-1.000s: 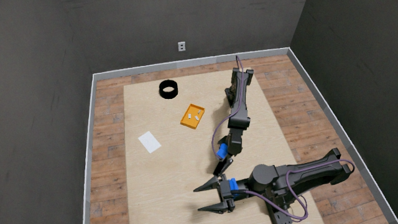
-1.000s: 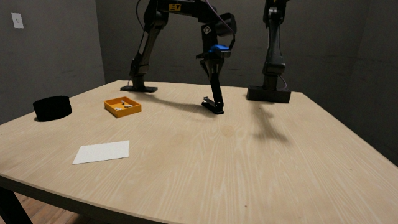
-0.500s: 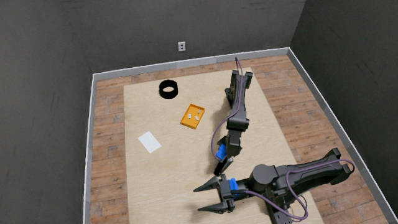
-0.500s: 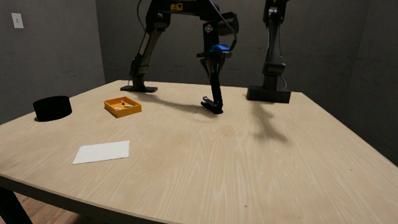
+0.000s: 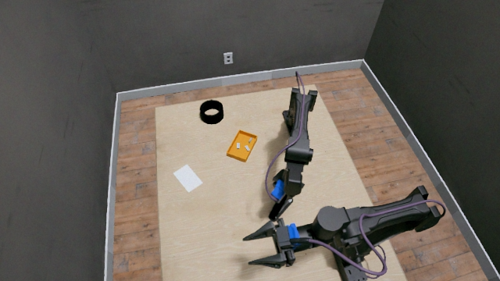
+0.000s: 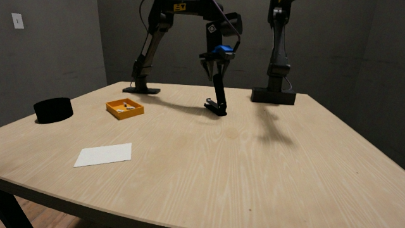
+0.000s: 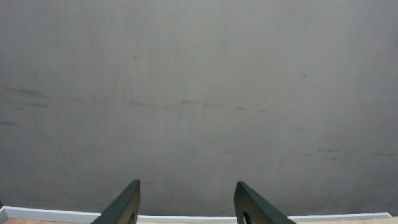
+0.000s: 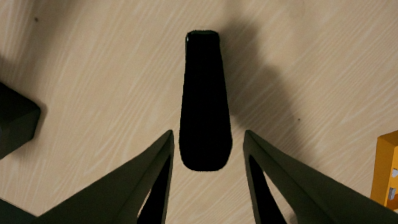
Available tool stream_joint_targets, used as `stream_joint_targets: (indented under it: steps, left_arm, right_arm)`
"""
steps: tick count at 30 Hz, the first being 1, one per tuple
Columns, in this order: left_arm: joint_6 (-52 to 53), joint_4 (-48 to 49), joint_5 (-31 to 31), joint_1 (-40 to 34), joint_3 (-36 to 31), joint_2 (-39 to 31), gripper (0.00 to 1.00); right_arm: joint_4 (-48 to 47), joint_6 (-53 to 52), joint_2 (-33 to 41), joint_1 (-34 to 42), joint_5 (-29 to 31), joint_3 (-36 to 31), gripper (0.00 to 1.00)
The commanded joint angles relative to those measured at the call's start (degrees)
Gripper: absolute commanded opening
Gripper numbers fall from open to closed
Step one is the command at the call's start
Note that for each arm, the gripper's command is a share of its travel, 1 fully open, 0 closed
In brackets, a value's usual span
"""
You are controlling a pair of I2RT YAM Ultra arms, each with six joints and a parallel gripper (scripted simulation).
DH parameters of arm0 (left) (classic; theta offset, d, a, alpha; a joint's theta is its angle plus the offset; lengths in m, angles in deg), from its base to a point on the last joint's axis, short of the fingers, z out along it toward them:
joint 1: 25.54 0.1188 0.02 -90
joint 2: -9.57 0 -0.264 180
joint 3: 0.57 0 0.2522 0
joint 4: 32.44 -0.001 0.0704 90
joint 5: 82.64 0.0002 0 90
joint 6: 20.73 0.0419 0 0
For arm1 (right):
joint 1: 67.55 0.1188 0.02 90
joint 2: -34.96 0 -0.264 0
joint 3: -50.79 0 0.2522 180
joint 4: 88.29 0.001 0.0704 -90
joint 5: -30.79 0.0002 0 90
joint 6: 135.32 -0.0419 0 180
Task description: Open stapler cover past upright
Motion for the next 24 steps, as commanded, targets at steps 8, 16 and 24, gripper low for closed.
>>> stream_joint_targets:
  steps: [8, 16, 24]
  left_arm:
    - [0.37, 0.41, 0.38, 0.65, -0.66, 0.53, 0.57]
    - [0.37, 0.41, 0.38, 0.65, -0.66, 0.53, 0.57]
    - [0.37, 0.41, 0.38, 0.65, -0.66, 0.53, 0.57]
  right_arm:
    - [5.35, -1.10, -0.76, 1.30, 0.98, 7.40, 0.47]
    - [14.22, -0.98, 0.45, 1.44, 1.13, 17.19, 0.47]
    - [12.10, -0.43, -0.49, 1.31, 1.85, 18.53, 0.50]
